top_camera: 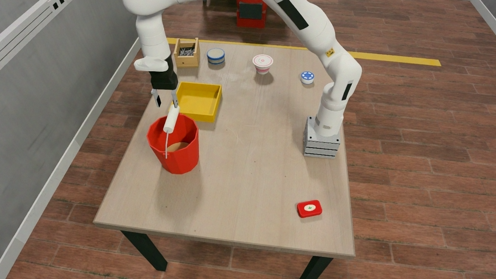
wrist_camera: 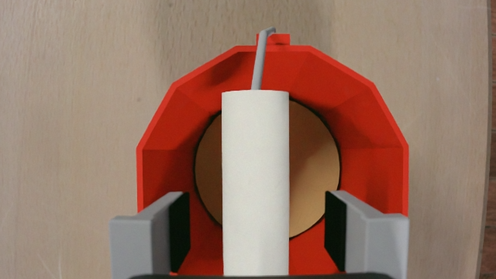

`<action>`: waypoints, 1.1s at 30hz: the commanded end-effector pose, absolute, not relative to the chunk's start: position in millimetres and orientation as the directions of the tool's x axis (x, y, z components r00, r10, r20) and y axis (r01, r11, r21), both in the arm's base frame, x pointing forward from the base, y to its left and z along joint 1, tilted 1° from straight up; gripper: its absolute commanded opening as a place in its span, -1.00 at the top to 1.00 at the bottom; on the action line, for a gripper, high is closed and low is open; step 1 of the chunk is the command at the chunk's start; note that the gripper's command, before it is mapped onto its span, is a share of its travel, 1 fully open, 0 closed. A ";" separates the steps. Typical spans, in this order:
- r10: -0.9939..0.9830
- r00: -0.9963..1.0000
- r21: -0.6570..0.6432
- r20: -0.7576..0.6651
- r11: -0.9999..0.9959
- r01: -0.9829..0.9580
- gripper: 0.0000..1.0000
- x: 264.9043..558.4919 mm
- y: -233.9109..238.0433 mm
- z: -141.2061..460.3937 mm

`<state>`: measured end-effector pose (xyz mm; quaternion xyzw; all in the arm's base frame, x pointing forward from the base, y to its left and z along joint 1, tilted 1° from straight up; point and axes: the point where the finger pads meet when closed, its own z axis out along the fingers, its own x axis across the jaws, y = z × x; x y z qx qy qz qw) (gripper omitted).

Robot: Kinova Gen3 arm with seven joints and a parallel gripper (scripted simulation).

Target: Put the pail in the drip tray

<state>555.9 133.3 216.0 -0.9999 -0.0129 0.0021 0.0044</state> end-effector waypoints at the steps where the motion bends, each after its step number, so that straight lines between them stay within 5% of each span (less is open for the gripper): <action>1: 0.026 1.000 -0.009 -0.002 -1.000 0.026 -1.00 556.3 133.3 217.2; 33: 0.026 1.000 -0.009 -0.002 -1.000 0.026 -1.00 556.2 133.5 195.0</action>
